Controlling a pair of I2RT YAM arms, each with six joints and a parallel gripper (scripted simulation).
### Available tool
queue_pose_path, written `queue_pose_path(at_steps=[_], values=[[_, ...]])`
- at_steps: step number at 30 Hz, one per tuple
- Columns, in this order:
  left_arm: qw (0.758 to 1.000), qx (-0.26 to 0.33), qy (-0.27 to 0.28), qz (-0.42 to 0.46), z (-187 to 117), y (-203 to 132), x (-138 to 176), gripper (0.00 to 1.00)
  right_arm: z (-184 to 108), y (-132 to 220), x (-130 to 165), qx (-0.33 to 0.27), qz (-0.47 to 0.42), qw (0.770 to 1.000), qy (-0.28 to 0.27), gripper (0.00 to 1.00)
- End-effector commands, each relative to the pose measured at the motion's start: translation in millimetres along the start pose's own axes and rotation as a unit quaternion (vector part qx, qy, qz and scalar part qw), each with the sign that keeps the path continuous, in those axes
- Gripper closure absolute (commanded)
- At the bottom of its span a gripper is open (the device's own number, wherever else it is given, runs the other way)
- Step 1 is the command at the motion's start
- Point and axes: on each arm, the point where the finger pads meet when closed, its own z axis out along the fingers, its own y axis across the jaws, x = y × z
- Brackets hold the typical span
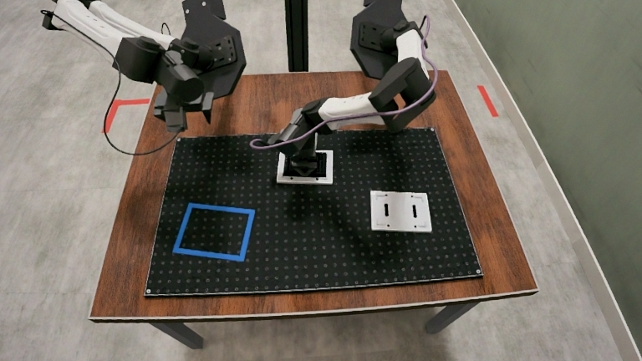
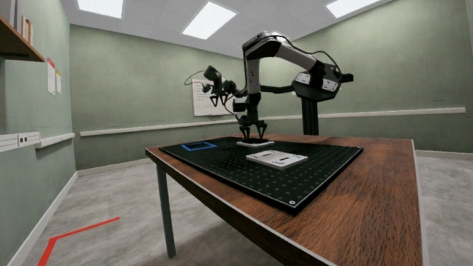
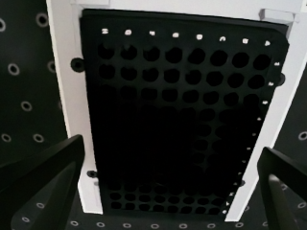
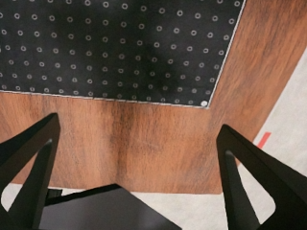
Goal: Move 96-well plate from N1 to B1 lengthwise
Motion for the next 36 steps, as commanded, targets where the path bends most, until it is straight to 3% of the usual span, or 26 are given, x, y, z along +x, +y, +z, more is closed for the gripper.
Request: queue_pose_path(at_steps=[1,36], values=[[1.000,-0.015,-0.014,0.007,-14.0,4.0,-15.4,0.00,-4.6,-2.0,-6.6,0.001,0.006,1.000,-0.006,0.00],[1.000,-0.019,-0.017,0.002,-15.1,6.7,-15.0,0.00,-4.6,-2.0,-6.6,0.001,0.006,1.000,-0.006,0.00]])
